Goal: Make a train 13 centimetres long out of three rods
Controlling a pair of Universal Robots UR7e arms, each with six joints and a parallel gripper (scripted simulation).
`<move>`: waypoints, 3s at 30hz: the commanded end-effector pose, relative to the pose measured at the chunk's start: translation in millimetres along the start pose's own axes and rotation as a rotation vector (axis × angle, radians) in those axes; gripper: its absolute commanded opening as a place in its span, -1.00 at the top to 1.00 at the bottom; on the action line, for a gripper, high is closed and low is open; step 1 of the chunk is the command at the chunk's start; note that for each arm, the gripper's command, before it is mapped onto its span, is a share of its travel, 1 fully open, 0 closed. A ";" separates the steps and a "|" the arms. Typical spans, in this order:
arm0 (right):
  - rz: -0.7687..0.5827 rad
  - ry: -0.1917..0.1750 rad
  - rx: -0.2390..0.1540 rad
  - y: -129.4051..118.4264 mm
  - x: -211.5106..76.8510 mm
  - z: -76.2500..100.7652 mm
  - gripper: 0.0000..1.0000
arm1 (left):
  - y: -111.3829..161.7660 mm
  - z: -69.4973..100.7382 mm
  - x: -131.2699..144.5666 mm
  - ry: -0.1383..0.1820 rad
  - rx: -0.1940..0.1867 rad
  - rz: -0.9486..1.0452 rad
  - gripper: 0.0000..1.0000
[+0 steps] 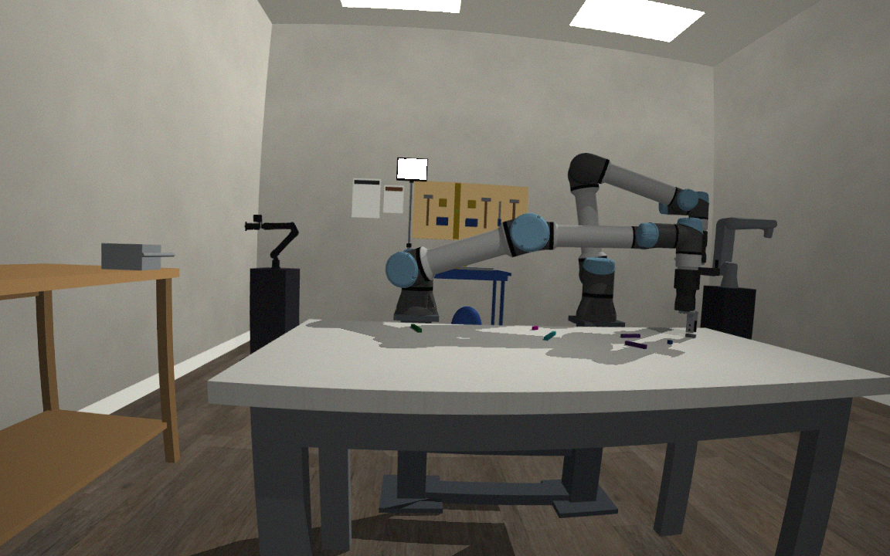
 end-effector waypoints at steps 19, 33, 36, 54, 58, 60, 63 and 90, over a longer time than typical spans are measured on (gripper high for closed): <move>0.000 0.001 0.002 0.3 -0.2 -10.9 -0.07 | -0.2 0.4 -0.1 0.000 -0.001 0.000 -1.00; 0.000 0.001 0.002 0.3 -0.2 -11.0 -0.07 | -0.2 0.4 -0.1 0.000 -0.001 0.000 -1.00; 0.000 0.001 0.002 0.3 -0.2 -11.0 -0.07 | -0.2 0.4 -0.1 0.000 -0.001 0.000 -1.00; 0.000 0.001 0.002 0.3 -0.2 -11.0 -0.07 | -0.2 0.4 -0.1 0.000 -0.001 0.000 -1.00; 0.000 0.001 0.002 0.3 -0.2 -11.0 0.52 | -0.2 0.4 -0.1 0.000 -0.001 0.000 -1.00; 0.000 0.001 0.002 0.3 -0.2 -11.0 0.52 | -0.2 0.4 -0.1 0.000 -0.001 0.000 -1.00; 0.000 0.001 0.002 0.3 -0.2 -11.0 0.52 | -0.2 0.4 -0.1 0.000 -0.001 0.000 -1.00; 0.000 0.001 0.002 0.3 -0.2 -11.0 0.52 | -0.2 0.4 -0.1 0.000 -0.001 0.000 -1.00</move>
Point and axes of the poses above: on each arm, the point where the finger pads meet when closed, its own z axis back along the fingers, its own x axis across the jaws, y = z × x, the point moved 3 cm from there along z, back along the fingers, and after that the axes turned 7 degrees about z, right-handed, at the moved point
